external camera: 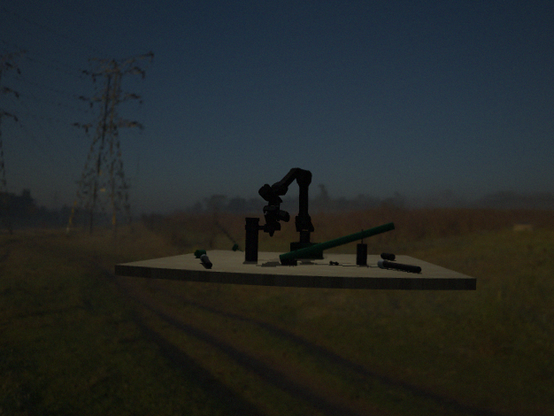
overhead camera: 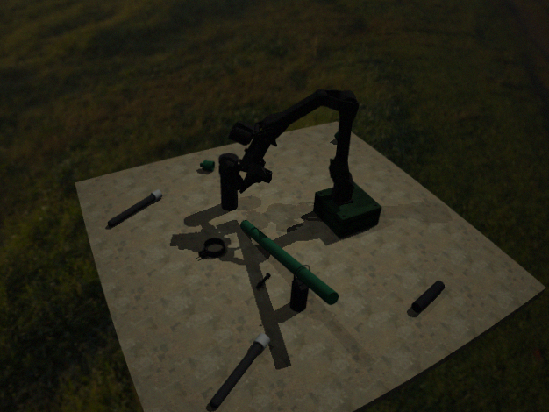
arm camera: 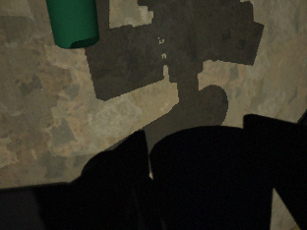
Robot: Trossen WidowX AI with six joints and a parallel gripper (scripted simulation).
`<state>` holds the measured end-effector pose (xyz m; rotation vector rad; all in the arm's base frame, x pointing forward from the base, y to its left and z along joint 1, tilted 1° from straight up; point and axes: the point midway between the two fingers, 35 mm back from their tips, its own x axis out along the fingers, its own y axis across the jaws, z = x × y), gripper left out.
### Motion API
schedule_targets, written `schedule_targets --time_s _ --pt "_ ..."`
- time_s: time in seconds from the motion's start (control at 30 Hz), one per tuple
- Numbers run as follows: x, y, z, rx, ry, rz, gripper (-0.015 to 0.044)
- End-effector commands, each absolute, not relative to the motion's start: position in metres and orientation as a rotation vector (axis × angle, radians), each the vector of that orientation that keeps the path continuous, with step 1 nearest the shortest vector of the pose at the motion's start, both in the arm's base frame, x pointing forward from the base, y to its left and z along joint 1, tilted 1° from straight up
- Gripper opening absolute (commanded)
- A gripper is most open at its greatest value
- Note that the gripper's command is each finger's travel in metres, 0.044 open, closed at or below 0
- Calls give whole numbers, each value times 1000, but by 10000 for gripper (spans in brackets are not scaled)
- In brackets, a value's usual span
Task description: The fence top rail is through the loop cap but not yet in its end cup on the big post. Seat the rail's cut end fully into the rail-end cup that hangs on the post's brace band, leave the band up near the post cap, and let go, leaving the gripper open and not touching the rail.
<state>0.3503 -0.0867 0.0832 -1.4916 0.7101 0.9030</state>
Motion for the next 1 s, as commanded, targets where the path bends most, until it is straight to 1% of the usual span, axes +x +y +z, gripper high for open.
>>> schedule_targets --time_s 0.0,0.17,0.33,0.47,0.7,0.97 --pt "350 -83 87 -1489 713 902 315" --pt "349 -66 104 -1484 719 899 440" --pt "345 -48 122 -1478 724 894 440" --pt "346 -44 122 -1437 729 879 440" --pt "342 0 156 -944 883 634 440" --pt "324 48 195 -360 998 334 440"
